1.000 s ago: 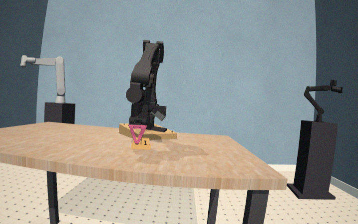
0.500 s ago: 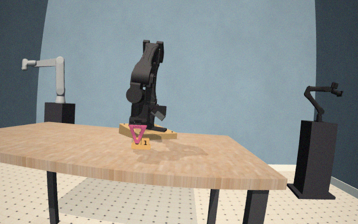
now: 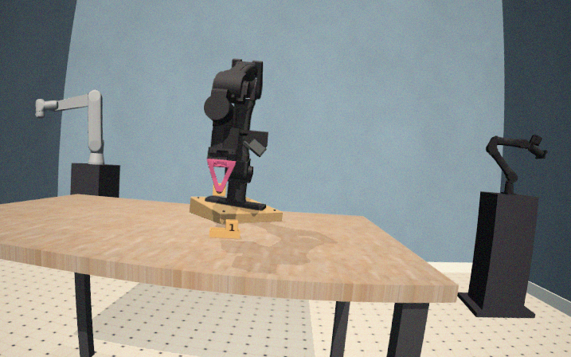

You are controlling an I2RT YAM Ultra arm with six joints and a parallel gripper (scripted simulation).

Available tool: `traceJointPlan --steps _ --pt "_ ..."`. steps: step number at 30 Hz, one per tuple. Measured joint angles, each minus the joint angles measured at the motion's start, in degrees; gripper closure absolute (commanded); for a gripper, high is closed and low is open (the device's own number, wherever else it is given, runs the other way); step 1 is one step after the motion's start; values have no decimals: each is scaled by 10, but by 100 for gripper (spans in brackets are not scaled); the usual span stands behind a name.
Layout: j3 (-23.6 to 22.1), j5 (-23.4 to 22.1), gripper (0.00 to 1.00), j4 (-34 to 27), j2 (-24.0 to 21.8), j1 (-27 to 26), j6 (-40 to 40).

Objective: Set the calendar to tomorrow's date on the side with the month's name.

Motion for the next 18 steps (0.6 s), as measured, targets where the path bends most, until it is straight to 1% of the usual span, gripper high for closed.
traceJointPlan --steps 4,7,18 --pt "18 0 74 -31 0 -1 -1" --pt "20 0 74 -43 0 -1 -1" --pt "20 0 74 -55 0 -1 0"
